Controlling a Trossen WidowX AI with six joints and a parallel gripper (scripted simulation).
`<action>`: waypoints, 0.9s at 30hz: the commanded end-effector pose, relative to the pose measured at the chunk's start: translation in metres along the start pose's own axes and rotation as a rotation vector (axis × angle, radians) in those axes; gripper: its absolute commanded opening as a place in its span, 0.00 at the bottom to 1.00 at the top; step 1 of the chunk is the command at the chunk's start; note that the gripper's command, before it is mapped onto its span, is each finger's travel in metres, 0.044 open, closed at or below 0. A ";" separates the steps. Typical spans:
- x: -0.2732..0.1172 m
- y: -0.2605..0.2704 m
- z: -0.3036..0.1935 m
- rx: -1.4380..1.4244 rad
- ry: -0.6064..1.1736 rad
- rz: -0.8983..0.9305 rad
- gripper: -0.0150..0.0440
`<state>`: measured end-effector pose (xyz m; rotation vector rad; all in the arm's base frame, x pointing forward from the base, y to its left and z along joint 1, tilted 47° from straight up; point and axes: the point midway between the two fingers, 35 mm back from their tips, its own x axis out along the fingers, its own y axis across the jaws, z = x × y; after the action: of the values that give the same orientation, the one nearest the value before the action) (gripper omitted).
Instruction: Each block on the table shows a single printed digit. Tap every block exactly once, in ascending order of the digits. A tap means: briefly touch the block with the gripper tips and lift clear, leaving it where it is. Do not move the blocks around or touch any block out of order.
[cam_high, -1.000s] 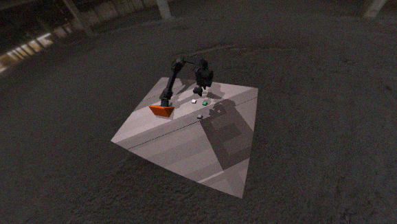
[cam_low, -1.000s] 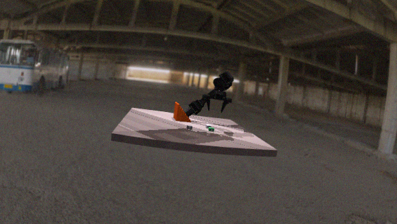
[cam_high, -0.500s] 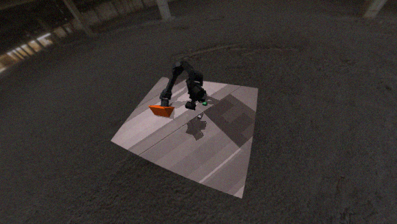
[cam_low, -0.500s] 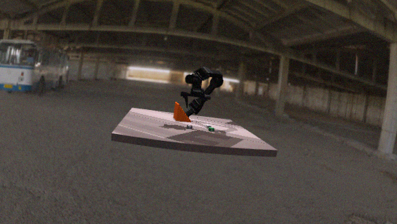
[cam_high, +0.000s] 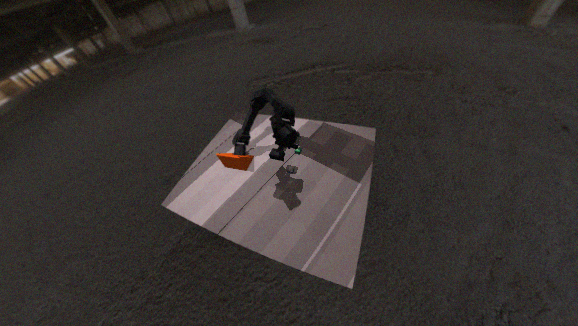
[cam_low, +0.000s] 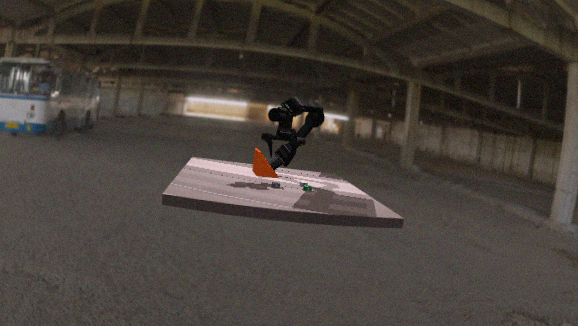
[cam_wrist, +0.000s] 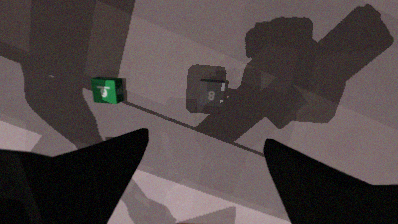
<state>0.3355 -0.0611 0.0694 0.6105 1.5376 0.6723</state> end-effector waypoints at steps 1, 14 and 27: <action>0.000 -0.001 0.000 -0.007 0.002 -0.002 0.93; 0.000 0.116 0.003 0.003 -0.026 0.003 0.93; 0.034 0.144 0.001 -0.001 -0.017 0.008 0.75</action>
<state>0.3346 0.0407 0.1666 0.6244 1.4978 0.6611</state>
